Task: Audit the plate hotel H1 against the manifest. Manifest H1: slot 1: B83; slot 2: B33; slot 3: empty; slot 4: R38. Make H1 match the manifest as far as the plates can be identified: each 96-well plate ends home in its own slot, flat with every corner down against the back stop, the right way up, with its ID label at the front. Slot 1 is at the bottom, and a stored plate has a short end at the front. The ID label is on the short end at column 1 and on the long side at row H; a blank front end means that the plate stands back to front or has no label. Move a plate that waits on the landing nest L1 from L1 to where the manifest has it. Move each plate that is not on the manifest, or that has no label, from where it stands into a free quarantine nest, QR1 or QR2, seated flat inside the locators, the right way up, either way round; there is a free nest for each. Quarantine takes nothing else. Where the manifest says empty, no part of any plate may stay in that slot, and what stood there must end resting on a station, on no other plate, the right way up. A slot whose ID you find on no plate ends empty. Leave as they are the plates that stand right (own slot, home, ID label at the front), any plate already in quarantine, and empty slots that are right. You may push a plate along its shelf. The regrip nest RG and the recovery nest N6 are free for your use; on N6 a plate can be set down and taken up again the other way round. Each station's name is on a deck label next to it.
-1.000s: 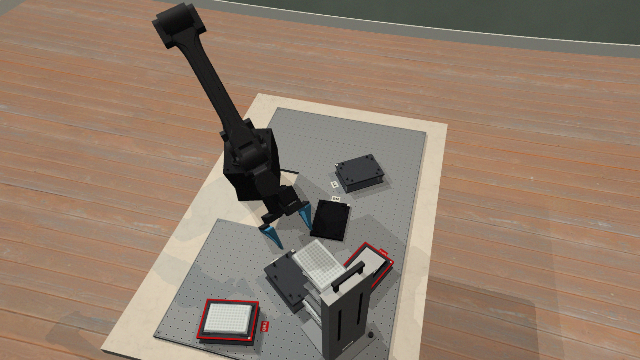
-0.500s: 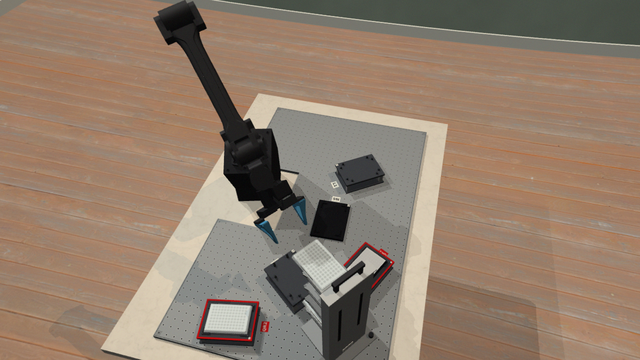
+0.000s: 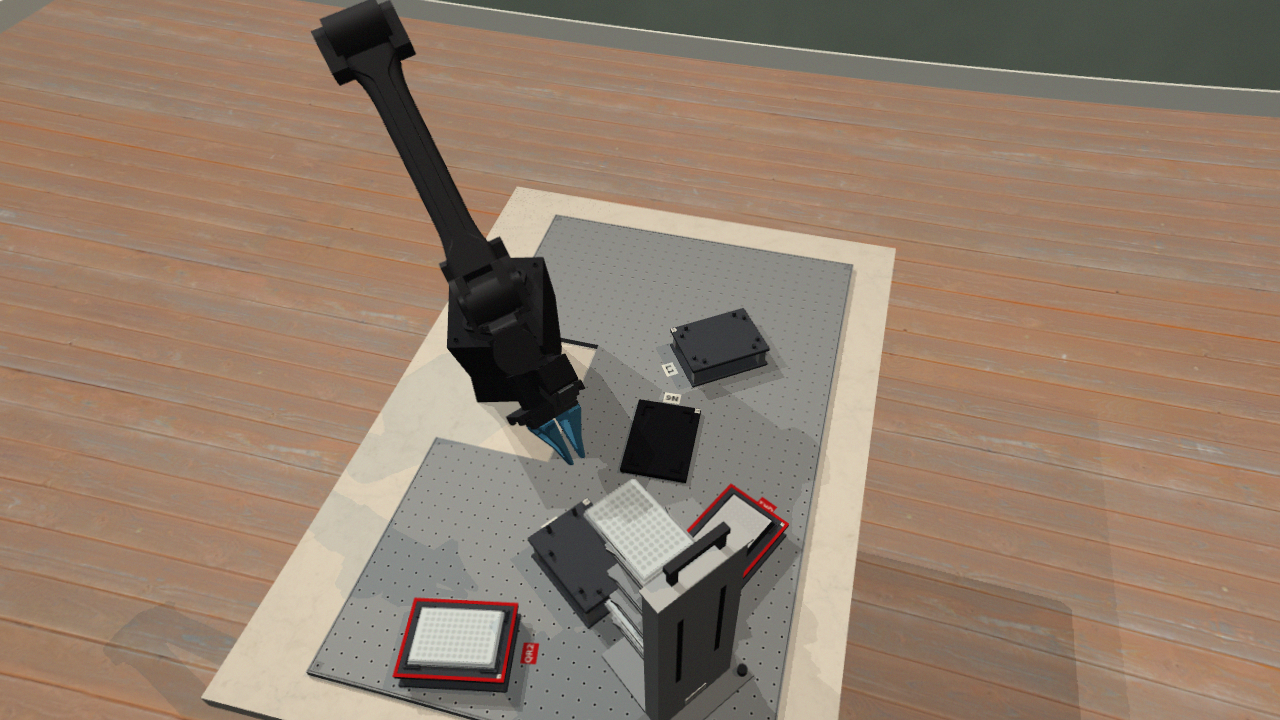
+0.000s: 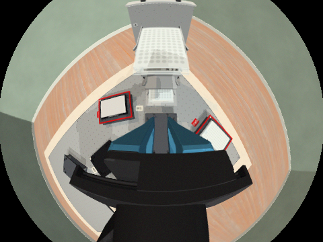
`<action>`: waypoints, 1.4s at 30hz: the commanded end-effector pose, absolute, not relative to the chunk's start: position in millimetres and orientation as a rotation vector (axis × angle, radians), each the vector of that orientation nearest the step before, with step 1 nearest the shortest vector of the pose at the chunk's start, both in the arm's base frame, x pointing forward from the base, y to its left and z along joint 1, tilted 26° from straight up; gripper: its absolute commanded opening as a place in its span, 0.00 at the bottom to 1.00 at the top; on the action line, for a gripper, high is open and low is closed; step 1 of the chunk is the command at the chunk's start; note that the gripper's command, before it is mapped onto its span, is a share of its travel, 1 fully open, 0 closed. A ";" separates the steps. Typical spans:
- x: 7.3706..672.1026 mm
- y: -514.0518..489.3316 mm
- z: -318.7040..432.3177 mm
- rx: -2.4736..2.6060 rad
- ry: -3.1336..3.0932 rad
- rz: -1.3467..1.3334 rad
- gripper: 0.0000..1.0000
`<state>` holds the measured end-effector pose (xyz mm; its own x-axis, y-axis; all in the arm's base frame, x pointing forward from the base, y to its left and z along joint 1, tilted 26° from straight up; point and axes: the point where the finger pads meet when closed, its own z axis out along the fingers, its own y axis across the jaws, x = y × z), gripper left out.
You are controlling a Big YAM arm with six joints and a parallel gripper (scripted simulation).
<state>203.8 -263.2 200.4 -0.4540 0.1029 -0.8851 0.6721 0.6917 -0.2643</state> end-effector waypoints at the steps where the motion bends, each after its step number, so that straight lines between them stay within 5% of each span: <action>1: 207.3 -268.3 220.4 0.582 1.920 -0.779 0.00; 42: 220.4 -275.3 227.8 0.576 1.908 -0.774 0.00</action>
